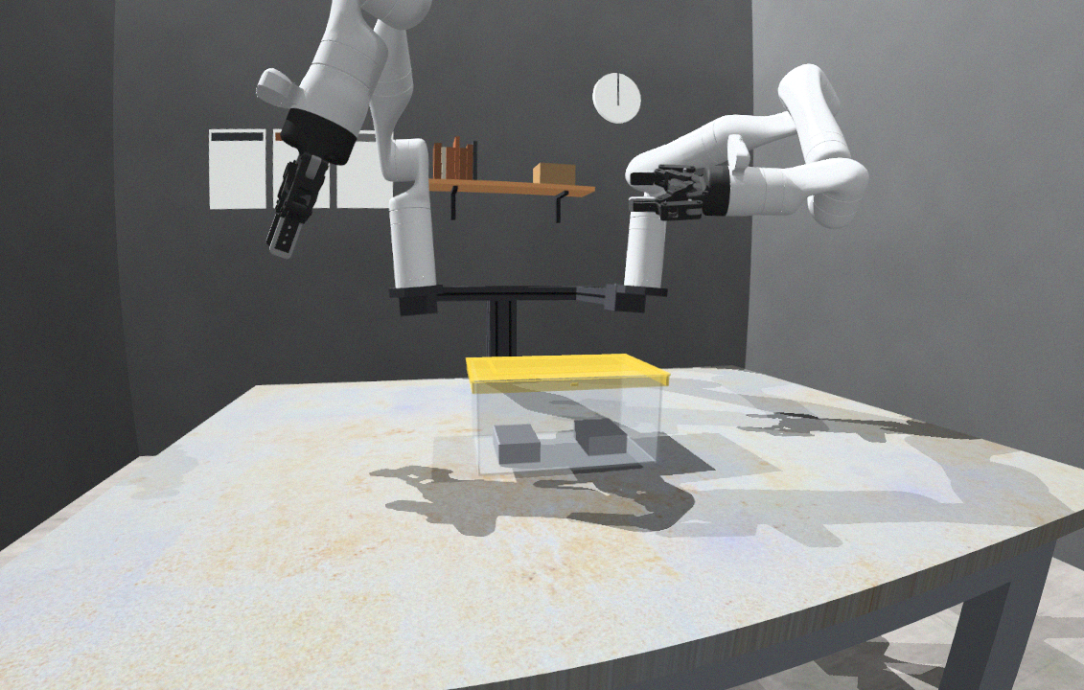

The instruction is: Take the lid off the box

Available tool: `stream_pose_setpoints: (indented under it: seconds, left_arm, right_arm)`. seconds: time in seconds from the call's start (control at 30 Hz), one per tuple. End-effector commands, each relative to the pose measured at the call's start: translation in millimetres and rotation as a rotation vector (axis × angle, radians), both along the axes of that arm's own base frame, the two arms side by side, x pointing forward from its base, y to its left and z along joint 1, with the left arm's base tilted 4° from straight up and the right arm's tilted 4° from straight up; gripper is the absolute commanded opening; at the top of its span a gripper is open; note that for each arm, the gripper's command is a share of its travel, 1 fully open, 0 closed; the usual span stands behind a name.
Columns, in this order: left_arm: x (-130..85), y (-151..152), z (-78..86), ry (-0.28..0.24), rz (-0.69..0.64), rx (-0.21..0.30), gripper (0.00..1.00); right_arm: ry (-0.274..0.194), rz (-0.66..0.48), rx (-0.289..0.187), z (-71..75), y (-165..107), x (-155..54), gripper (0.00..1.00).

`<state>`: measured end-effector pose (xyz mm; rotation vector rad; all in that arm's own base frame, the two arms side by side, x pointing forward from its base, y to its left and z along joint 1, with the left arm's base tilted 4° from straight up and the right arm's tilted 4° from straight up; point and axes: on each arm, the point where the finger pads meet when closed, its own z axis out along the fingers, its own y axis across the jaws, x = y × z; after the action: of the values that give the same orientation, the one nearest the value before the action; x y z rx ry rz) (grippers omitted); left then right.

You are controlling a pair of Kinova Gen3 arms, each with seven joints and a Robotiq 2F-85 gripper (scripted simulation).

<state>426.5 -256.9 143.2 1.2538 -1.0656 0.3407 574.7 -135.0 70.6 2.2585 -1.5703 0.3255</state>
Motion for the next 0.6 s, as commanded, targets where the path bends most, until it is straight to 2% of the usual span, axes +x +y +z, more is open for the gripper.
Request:
stream_pose_setpoints:
  seconds: [0.0,0.17,0.27,0.37,0.43,0.5,0.57]
  left_arm:
    - [-3,2,-2.6,-0.047,-0.014,0.017,1.000]
    - [-9,7,-10.6,-0.157,-0.053,0.056,1.000]
    - [-12,12,-15.8,-0.234,-0.083,0.082,1.000]
    - [-15,19,-21.1,-0.318,-0.118,0.109,1.000]
    - [-15,19,-21.1,-0.318,-0.118,0.109,1.000]
    - [-17,24,-24.5,-0.378,-0.146,0.128,1.000]
    - [-18,30,-27.7,-0.441,-0.176,0.147,1.000]
  right_arm:
    - [-0.051,-0.188,0.016,12.0,-44,-19,1.000]
    - [-0.132,-0.535,0.035,30.2,-117,-64,1.000]
    - [-0.173,-0.706,0.041,38.9,-148,-90,1.000]
    - [-0.211,-0.869,0.044,47.0,-176,-115,1.000]
    - [-0.211,-0.869,0.044,47.0,-176,-115,1.000]
    - [-0.249,-1.027,0.044,54.7,-201,-142,1.000]
    - [-0.272,-1.121,0.044,59.3,-214,-158,1.000]
